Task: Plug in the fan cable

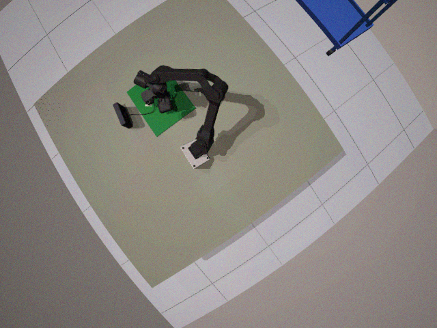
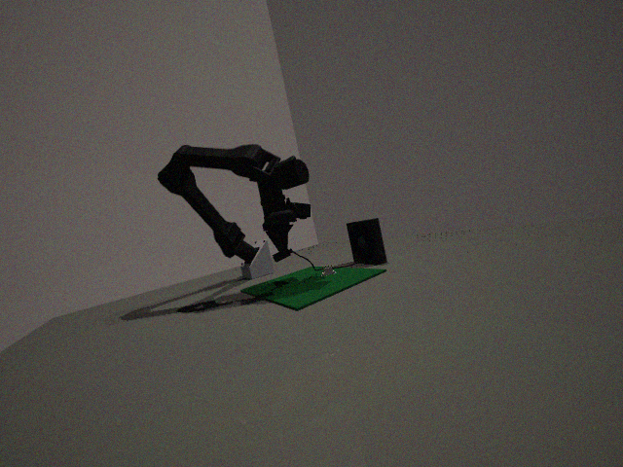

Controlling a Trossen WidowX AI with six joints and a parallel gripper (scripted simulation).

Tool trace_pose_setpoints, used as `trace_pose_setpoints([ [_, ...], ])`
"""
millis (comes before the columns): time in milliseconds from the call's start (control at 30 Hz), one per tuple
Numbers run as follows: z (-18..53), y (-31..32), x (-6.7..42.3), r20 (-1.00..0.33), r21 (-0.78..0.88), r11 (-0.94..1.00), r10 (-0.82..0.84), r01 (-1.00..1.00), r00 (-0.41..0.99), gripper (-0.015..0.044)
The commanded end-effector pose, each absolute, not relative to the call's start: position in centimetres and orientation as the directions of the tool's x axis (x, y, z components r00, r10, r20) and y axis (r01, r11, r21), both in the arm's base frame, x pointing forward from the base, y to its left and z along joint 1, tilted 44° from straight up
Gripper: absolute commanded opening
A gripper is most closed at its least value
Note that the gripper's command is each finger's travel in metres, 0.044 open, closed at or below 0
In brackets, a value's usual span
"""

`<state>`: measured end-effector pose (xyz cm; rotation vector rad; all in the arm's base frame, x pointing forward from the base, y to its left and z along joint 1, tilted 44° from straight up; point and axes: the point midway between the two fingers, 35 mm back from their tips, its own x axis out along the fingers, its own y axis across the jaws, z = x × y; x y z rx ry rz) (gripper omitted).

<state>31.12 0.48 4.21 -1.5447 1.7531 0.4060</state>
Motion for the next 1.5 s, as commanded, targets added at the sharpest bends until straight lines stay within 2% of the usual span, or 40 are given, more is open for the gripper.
trace_pose_setpoints([
  [0, 4.3, 0.6, 31.2, -0.715, -0.302, 0.315, -0.699, -0.900, -0.005, 0.0000],
  [133, 4.3, 0.6, 31.1, -0.721, -0.359, 0.399, -0.692, -0.844, -0.021, 0.0000],
  [333, 4.2, 0.5, 31.0, -0.727, -0.356, 0.408, -0.686, -0.840, -0.025, 0.0000],
  [967, 2.2, -0.8, 29.7, -0.870, -0.196, 0.520, -0.484, -0.832, -0.097, 0.0000],
  [1467, 1.0, -1.4, 29.0, -0.956, -0.083, 0.557, -0.278, -0.826, -0.091, 0.0000],
])
